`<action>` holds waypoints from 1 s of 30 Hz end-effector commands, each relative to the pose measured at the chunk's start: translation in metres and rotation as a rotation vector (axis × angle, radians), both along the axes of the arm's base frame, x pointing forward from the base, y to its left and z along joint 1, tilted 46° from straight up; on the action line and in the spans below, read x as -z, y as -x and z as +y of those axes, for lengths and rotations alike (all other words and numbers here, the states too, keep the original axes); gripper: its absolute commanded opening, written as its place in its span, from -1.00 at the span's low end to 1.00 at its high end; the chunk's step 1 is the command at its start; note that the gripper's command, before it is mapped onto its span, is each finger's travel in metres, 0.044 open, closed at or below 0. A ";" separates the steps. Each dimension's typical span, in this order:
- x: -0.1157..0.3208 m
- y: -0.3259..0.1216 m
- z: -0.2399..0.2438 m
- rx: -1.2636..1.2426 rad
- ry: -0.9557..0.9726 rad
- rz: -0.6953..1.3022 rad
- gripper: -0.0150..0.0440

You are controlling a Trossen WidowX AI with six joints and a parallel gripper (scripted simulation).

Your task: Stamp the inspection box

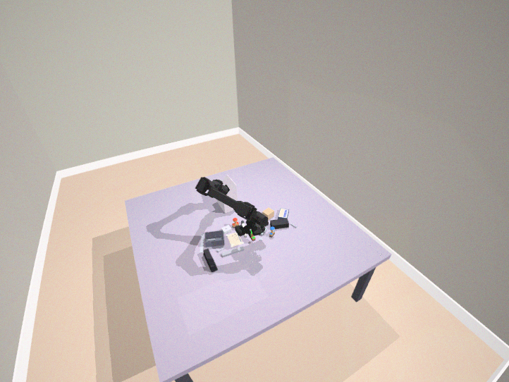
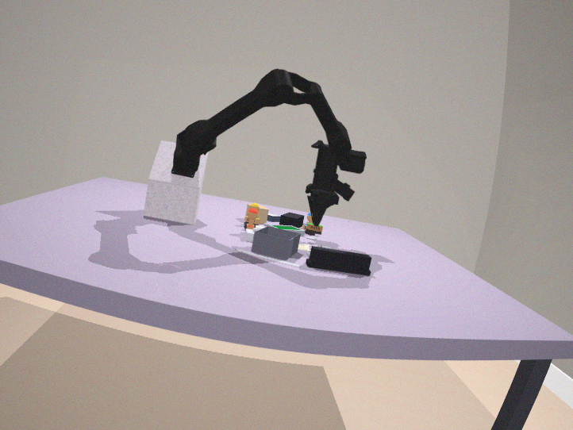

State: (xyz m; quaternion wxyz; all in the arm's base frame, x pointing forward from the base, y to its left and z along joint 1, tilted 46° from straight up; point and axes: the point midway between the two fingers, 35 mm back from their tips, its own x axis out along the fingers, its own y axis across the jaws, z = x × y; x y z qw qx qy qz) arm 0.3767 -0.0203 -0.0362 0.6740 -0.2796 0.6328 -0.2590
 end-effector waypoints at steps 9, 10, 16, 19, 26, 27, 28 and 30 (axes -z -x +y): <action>0.013 0.001 -0.014 -0.006 0.006 0.005 -0.49; 0.014 0.001 -0.015 -0.006 0.006 0.005 -0.49; 0.014 0.000 -0.016 0.001 0.003 0.000 -0.22; 0.014 0.000 -0.016 0.001 0.003 0.000 0.04; 0.013 0.000 -0.014 0.000 0.002 0.000 0.42; 0.008 -0.001 -0.008 0.000 0.001 0.001 0.42; -0.001 -0.002 0.002 -0.002 -0.001 0.001 0.42; -0.024 -0.001 0.028 -0.004 -0.004 0.003 0.42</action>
